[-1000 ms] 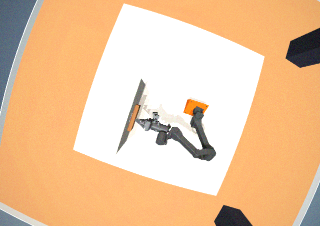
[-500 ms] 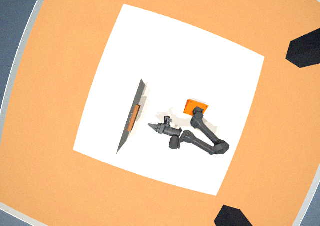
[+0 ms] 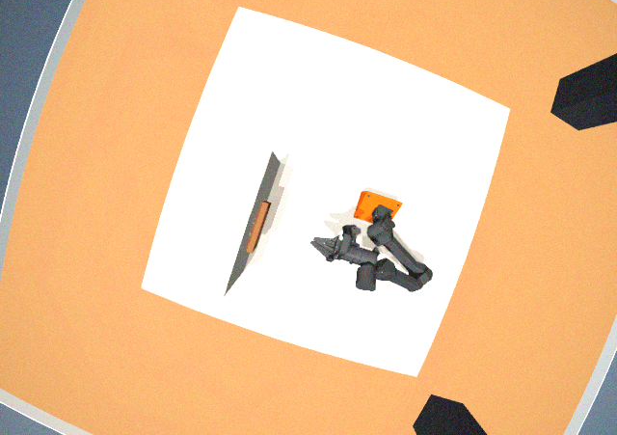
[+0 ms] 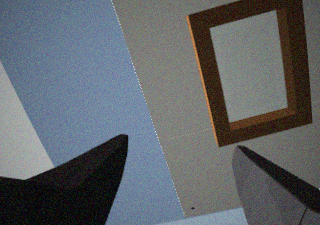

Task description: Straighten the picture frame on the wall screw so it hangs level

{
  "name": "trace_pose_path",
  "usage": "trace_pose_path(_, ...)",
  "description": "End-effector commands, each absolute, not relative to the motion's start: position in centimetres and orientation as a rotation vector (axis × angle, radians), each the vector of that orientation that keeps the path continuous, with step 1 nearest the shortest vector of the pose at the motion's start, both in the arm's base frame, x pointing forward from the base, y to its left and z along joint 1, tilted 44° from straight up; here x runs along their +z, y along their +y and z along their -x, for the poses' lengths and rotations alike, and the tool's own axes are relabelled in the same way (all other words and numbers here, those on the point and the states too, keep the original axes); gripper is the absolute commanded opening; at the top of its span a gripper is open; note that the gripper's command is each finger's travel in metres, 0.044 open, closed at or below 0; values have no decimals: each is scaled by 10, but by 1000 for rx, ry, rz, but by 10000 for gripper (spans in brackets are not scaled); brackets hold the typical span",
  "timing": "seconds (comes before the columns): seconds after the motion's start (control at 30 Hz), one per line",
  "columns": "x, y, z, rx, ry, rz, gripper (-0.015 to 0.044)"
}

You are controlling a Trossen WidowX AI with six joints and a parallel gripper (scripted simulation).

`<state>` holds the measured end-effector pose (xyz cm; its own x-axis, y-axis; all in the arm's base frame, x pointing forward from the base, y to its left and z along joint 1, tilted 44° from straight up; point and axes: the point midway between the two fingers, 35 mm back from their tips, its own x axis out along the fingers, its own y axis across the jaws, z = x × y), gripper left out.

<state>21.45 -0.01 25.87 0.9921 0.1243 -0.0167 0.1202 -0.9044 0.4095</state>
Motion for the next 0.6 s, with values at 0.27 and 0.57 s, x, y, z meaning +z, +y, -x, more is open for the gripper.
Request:
trace_pose_path(0.27,253,0,-200,1,186,-2763,260)
trace_pose_path(0.57,253,0,-200,1,186,-2763,260)
